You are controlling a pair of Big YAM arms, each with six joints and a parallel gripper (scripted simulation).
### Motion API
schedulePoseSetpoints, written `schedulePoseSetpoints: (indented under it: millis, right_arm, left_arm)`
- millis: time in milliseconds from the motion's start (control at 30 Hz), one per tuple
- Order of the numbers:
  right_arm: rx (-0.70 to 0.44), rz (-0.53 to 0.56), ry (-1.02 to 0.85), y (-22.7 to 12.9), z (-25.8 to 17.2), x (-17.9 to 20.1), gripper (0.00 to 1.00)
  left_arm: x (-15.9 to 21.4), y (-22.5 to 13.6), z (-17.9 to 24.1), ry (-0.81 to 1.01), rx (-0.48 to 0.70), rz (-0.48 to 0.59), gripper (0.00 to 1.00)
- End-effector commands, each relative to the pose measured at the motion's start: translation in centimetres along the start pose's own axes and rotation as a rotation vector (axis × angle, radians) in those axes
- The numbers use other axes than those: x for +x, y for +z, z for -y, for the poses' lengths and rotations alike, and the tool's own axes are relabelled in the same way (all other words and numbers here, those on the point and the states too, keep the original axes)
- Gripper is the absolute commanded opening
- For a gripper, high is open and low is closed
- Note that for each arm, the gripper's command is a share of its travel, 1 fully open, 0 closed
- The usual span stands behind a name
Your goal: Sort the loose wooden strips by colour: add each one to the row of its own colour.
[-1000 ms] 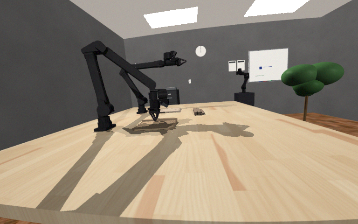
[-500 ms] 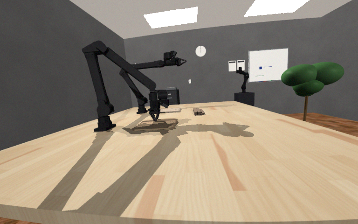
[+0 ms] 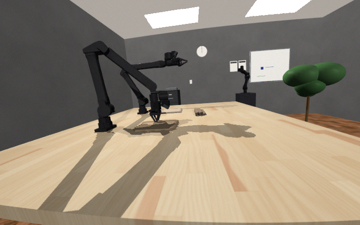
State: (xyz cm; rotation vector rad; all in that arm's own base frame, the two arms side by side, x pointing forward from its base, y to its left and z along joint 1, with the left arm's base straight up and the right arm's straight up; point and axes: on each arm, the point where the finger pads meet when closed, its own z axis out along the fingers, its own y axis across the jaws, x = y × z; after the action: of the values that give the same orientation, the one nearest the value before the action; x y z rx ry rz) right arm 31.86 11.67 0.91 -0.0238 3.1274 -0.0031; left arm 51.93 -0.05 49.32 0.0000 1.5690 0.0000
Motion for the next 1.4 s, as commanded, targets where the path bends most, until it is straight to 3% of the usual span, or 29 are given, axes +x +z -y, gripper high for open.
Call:
schedulePoseSetpoints:
  millis: [0, 467, 500, 667, 933, 967, 1133, 1367]
  right_arm:
    - [-0.021, 0.072, 0.019, -2.2, -0.7, -3.0, 0.41]
    - [-0.013, 0.051, 0.018, -1.5, -0.5, -2.4, 0.41]
    - [-0.018, 0.064, 0.019, -3.1, -0.5, -2.7, 0.41]
    - [-0.021, 0.072, 0.021, -4.1, -0.5, -2.8, 0.41]
    - [-0.005, 0.028, 0.02, -1.8, -0.2, -1.8, 0.41]
    - [-0.015, 0.057, 0.02, -5.3, -0.4, -2.4, 0.41]
    - [-0.013, 0.05, 0.021, -8.5, -0.3, -2.4, 0.41]
    - [-0.006, 0.031, 0.02, -4.3, -0.2, -1.8, 0.41]
  left_arm:
    - [-1.0, 0.5, 0.1, 0.011, 0.002, 0.005, 0.01]
    - [0.0, 0.5, 0.1, 0.011, 0.002, -0.005, 0.01]
    - [0.0, 0.5, 0.1, 0.011, 0.002, -0.005, 0.01]
    - [0.3, 0.5, 0.1, 0.011, 0.002, -0.005, 0.01]
    - [-0.8, 0.5, 0.1, 0.011, 0.002, 0.016, 0.01]
    - [0.1, 0.5, 0.1, 0.011, 0.002, 0.005, 0.01]
    - [0.0, 0.5, 0.1, 0.011, 0.001, 0.012, 0.01]
    - [0.5, 0.5, 0.1, 0.011, 0.001, -0.008, 0.01]
